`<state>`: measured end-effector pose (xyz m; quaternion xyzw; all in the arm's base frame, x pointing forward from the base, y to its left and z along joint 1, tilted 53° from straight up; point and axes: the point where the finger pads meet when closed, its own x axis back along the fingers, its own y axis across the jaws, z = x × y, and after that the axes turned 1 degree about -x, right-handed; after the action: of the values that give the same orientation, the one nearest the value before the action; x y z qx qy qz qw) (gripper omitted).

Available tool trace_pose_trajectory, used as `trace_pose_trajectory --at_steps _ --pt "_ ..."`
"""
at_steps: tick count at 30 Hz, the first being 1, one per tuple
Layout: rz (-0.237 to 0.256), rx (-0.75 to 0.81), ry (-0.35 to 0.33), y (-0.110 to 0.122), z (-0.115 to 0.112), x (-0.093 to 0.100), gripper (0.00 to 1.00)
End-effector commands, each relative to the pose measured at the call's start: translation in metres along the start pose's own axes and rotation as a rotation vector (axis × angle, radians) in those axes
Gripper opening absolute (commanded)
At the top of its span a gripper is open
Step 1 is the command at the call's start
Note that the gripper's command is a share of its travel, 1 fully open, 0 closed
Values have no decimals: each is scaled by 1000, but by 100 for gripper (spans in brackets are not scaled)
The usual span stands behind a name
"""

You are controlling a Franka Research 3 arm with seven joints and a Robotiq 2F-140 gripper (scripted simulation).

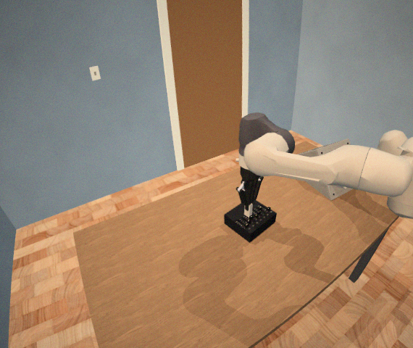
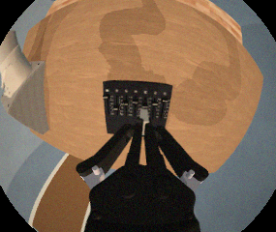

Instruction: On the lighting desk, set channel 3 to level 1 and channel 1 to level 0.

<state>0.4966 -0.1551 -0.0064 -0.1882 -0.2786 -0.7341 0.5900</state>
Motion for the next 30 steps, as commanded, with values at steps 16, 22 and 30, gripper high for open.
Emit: trace_pose_trajectory --at_steps 16,22,30 --pt "1 -3 -1 0 9 1 0" --pt "1 -3 -1 0 10 1 0" --pt "1 -3 -1 0 11 1 0"
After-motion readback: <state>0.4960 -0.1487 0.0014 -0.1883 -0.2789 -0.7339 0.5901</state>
